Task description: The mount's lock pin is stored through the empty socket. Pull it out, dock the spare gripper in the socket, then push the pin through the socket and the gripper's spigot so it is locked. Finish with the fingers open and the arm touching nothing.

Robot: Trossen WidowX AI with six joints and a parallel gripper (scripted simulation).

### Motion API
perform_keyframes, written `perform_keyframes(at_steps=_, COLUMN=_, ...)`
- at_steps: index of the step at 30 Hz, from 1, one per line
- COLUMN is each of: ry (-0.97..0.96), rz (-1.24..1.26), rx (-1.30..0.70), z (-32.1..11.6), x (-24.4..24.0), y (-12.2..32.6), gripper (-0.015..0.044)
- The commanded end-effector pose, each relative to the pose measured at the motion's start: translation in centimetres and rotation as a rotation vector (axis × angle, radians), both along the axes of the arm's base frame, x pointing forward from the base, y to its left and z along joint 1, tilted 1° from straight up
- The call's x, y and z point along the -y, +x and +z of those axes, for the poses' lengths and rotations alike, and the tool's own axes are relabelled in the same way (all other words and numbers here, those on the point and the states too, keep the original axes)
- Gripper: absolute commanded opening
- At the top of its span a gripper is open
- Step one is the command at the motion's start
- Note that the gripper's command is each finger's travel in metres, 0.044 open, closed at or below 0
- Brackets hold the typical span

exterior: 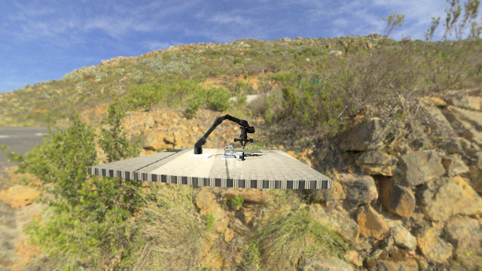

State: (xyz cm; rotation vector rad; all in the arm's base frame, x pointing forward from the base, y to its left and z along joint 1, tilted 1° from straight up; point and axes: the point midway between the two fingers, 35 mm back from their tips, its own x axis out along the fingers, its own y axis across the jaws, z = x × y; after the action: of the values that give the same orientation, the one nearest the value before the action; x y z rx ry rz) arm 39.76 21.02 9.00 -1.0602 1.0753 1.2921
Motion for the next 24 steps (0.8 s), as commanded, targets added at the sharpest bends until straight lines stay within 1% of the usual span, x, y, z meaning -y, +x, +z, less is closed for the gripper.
perform_keyframes(at_steps=1, ry=-0.001, rz=-0.003, rx=-0.002, z=-0.6, x=0.0, y=0.0, gripper=0.0)
perform_keyframes(at_steps=17, ry=0.003, rz=-0.003, rx=0.007, z=-3.1, x=-0.1, y=0.0, gripper=0.0)
perform_keyframes(at_steps=24, ry=0.003, rz=-0.003, rx=0.007, z=-3.2, x=-0.1, y=0.0, gripper=0.0)
